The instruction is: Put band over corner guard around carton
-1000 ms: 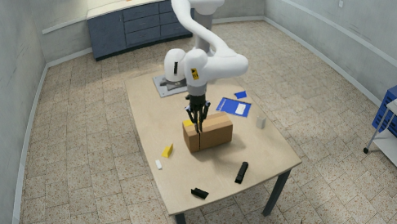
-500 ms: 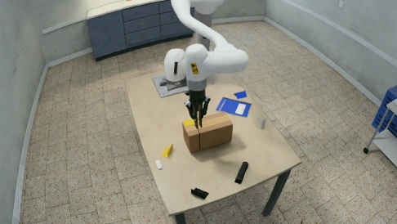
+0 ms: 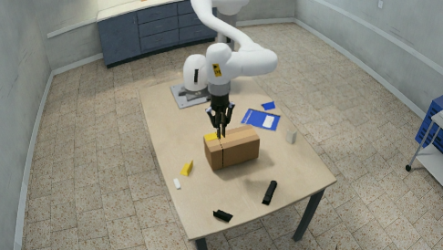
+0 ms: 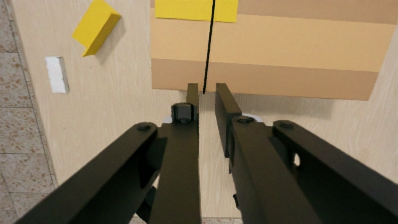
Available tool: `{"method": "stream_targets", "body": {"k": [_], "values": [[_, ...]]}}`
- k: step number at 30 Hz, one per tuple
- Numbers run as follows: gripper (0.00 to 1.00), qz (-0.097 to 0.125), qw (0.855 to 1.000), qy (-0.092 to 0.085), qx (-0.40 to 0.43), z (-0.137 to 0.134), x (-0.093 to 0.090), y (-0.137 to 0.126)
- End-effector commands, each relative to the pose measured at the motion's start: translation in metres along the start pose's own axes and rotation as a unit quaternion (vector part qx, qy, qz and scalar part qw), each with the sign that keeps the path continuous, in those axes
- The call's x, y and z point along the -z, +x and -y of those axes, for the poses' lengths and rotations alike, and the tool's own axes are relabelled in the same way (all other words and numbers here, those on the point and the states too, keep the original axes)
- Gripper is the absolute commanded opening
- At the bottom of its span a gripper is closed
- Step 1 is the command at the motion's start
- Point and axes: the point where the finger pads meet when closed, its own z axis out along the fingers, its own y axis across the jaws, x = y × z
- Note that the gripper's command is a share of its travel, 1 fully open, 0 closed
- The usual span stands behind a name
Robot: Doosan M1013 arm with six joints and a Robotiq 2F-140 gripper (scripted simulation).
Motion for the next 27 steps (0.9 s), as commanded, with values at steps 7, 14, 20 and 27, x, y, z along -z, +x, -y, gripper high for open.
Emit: {"method": "stream_targets", "body": {"k": [7, 14, 20, 27], "values": [[0.18, 0.001, 1.000, 0.000, 0.000, 0.0000, 0.0097, -0.0003], [0.18, 0.001, 1.000, 0.000, 0.000, 0.0000, 0.0138, -0.0003], [0.18, 0.001, 1.000, 0.000, 0.000, 0.0000, 0.0142, -0.0003], [0.18, 0.001, 1.000, 0.000, 0.000, 0.0000, 0.0142, -0.0003]]}}
